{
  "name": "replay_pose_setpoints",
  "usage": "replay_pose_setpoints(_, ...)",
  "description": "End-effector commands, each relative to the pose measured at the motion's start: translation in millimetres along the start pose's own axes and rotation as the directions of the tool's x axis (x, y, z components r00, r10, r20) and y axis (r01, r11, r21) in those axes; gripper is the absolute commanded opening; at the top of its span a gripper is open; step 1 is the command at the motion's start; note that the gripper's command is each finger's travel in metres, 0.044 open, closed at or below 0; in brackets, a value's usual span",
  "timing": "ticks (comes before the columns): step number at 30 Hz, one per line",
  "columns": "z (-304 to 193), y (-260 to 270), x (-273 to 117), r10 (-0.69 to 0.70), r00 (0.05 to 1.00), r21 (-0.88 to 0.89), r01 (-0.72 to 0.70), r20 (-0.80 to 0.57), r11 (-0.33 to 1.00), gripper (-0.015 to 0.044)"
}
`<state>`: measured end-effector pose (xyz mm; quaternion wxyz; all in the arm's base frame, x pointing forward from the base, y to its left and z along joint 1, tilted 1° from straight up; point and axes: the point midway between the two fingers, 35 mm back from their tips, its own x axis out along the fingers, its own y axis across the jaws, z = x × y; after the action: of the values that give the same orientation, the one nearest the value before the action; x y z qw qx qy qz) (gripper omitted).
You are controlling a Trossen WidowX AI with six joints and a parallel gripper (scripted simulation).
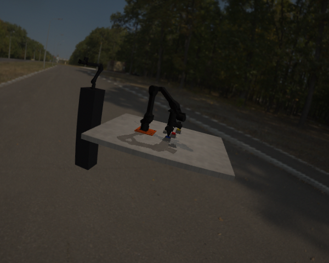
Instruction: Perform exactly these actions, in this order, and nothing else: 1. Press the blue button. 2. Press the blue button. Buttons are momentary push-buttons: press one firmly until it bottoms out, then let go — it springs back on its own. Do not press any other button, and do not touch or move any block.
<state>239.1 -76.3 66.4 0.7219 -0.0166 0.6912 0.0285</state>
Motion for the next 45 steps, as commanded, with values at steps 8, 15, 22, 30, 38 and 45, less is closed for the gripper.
replay_pose_setpoints(8,-1,0,-32,-0.003,1.0,-0.001,0.003,-0.006,1.0,0.002)
replay_pose_setpoints(15,-1,0,-25,-0.003,1.0,-0.001,0.003,-0.006,1.0,0.002)
replay_pose_setpoints(22,-1,0,-14,-0.003,1.0,-0.001,0.003,-0.006,1.0,0.002)
replay_pose_setpoints(30,-1,0,-1,-0.003,1.0,-0.001,0.003,-0.006,1.0,0.002)
replay_pose_setpoints(38,-1,0,1,-0.003,1.0,-0.001,0.003,-0.006,1.0,0.002)
replay_pose_setpoints(45,-1,0,1,-0.003,1.0,-0.001,0.003,-0.006,1.0,0.002)
